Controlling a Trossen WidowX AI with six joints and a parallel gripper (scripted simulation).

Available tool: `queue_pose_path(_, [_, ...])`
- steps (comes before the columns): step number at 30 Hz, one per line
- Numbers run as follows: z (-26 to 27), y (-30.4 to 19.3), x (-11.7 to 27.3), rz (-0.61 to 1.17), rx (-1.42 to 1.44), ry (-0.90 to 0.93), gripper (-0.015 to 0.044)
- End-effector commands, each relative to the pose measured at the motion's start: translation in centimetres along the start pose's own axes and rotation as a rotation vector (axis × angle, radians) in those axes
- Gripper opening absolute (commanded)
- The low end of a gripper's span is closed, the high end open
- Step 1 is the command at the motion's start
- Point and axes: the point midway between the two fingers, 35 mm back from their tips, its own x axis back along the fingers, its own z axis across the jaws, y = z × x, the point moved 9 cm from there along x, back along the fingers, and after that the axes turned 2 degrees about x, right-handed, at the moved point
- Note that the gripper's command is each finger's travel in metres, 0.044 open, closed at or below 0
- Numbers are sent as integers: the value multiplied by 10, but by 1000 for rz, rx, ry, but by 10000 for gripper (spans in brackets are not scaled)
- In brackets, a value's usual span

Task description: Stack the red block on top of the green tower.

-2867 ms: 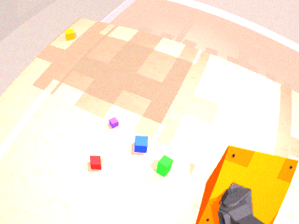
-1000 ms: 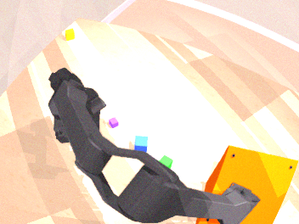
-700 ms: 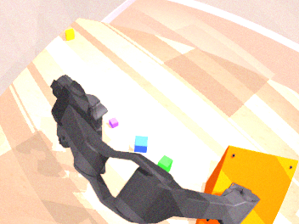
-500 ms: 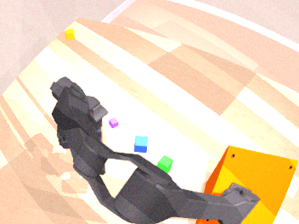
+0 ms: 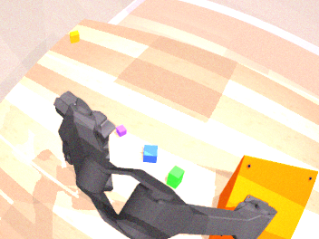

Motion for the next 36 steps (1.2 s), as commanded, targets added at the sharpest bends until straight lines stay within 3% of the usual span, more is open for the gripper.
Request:
queue_pose_path(1, [1,-4,-10,8,-15,12,440])
queue_pose_path(18, [1,-4,-9,8,-15,12,440])
queue_pose_path(30, [1,-4,-9,8,-15,12,125])
queue_pose_path(36, [1,-4,-9,8,-15,12,85])
